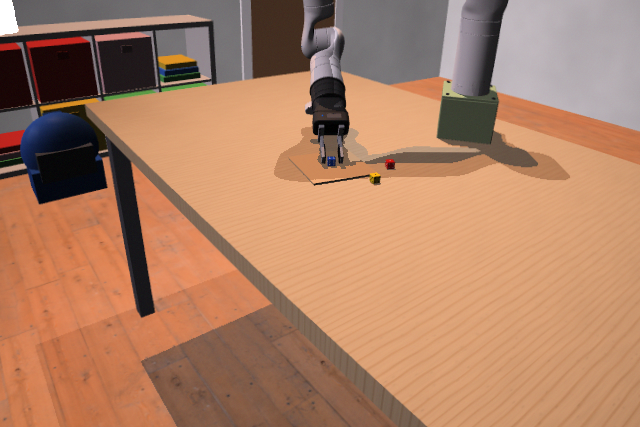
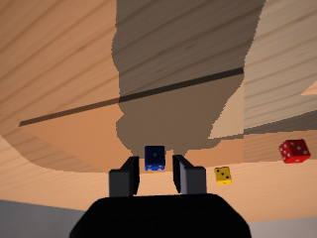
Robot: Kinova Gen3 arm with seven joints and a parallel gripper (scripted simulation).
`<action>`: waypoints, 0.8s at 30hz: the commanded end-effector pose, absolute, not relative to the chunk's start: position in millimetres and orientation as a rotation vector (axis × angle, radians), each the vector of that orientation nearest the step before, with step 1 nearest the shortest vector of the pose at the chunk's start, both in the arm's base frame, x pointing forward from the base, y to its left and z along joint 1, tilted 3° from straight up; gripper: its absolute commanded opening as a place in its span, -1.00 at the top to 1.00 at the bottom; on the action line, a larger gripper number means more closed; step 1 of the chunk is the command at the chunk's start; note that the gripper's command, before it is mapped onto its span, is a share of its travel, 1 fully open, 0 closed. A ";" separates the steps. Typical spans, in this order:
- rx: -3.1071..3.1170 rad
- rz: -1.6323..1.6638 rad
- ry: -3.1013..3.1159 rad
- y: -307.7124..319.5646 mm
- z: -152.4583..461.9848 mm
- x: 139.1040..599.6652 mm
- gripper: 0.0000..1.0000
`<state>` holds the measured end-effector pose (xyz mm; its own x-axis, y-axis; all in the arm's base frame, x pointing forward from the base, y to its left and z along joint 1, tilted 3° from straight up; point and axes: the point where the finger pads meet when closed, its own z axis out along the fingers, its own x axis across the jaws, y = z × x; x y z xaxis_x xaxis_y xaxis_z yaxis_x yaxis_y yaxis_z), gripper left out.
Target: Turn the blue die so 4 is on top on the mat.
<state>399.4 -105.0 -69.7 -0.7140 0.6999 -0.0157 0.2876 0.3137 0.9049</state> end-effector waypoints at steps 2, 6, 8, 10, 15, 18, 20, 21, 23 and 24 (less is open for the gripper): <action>0.876 1.373 2.178 -105.4 -68.9 399.6 -0.27; 0.876 1.373 2.178 -108.6 -66.8 396.5 -0.27; 0.876 1.373 2.178 -112.1 -64.5 393.0 -0.27; 0.876 1.373 2.178 -116.5 -61.6 388.6 -0.27; 0.876 1.373 2.178 -128.6 -53.6 376.6 -0.27; 0.876 1.373 2.178 -132.5 -51.0 372.7 -0.27; 0.876 1.373 2.178 -134.0 -49.9 371.1 -0.27; 0.876 1.373 2.178 -135.3 -49.1 369.9 -0.27; 0.876 1.373 2.178 -136.8 -48.1 368.4 -0.27; 0.876 1.373 2.178 -137.2 -47.9 368.0 -0.27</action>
